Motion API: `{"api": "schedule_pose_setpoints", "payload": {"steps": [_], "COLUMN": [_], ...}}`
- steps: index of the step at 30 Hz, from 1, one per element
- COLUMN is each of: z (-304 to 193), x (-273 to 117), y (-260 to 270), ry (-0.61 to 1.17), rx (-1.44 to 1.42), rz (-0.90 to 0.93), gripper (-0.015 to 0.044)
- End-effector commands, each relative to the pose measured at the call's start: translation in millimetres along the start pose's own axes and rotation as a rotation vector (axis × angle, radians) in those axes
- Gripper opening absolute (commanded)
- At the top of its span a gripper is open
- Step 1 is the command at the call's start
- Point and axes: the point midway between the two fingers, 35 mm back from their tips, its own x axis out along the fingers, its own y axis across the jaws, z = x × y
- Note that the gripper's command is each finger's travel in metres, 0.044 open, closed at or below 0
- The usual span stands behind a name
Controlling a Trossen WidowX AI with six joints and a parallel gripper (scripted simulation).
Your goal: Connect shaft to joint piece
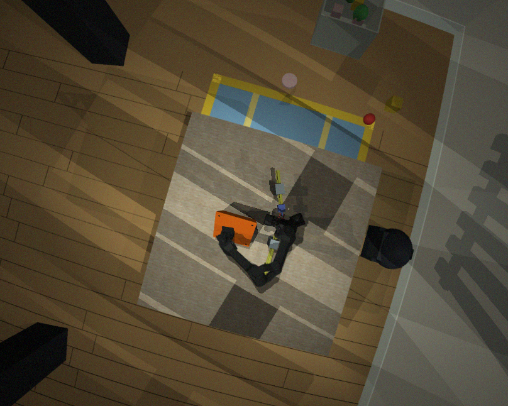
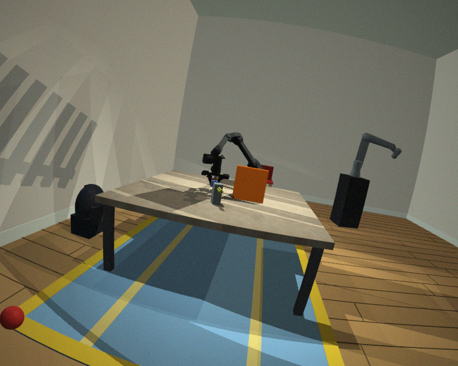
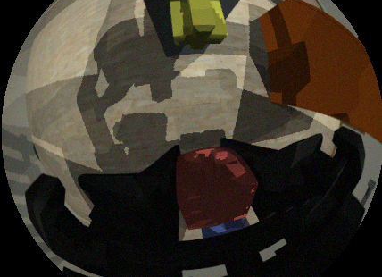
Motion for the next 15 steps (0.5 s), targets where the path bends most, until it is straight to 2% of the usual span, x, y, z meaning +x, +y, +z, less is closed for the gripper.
{"api": "schedule_pose_setpoints", "payload": {"steps": [1,3,5,15], "z": [0.0,0.0,0.0,0.0], "x": [0.0,0.0,0.0,0.0], "y": [0.1,0.1,0.1,0.1], "ry": [0.000,0.000,0.000,0.000], "rx": [-0.001,-0.001,-0.001,-0.001], "rz": [0.000,0.000,0.000,0.000], "gripper": [0.0105,0.0147,0.0147,0.0409]}}
